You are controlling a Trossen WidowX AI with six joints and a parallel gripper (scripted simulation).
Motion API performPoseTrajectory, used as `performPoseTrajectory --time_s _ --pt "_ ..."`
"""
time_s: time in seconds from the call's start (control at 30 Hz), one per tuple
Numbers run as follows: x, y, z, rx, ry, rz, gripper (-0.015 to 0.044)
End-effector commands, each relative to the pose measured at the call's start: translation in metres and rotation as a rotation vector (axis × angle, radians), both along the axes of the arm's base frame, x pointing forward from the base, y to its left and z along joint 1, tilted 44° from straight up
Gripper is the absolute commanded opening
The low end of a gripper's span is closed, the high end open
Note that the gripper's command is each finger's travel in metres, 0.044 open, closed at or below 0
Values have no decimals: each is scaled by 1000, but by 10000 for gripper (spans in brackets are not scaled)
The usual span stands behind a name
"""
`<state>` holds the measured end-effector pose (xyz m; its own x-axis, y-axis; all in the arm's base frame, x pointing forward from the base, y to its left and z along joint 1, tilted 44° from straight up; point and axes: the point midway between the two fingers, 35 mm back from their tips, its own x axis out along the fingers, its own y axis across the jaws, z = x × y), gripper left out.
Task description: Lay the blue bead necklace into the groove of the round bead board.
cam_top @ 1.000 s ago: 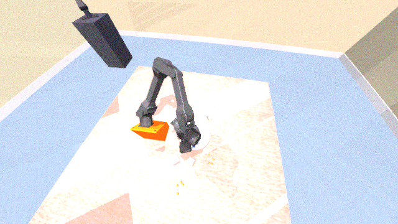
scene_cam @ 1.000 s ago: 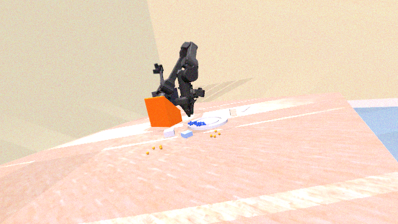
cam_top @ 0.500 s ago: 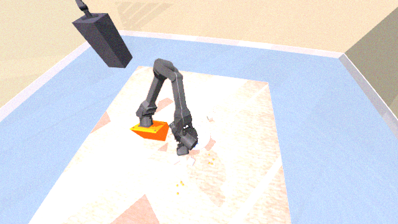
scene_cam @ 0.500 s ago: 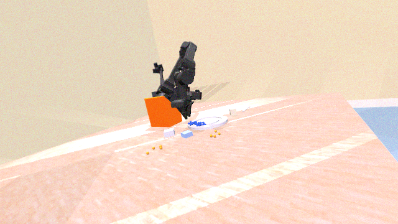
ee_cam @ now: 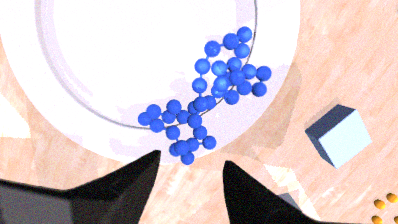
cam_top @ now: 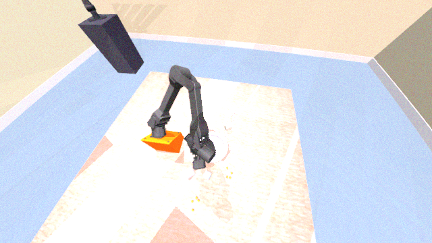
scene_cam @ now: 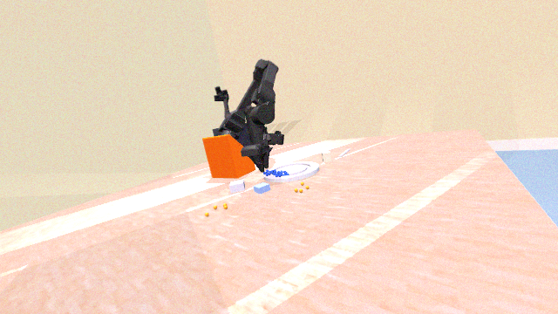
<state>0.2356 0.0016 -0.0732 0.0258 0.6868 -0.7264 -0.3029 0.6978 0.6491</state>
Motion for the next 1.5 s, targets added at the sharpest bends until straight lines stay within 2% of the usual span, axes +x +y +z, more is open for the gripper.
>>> performPoseTrajectory --time_s 0.0,0.37,0.57,0.77,1.47 --pt "-3 7 -5 8 11 -6 200" --pt "-4 12 -10 10 14 -7 200" --pt "-3 10 -9 5 8 -2 43" --pt "-3 10 -9 5 8 -2 3" --pt "-3 10 -9 5 8 -2 0"
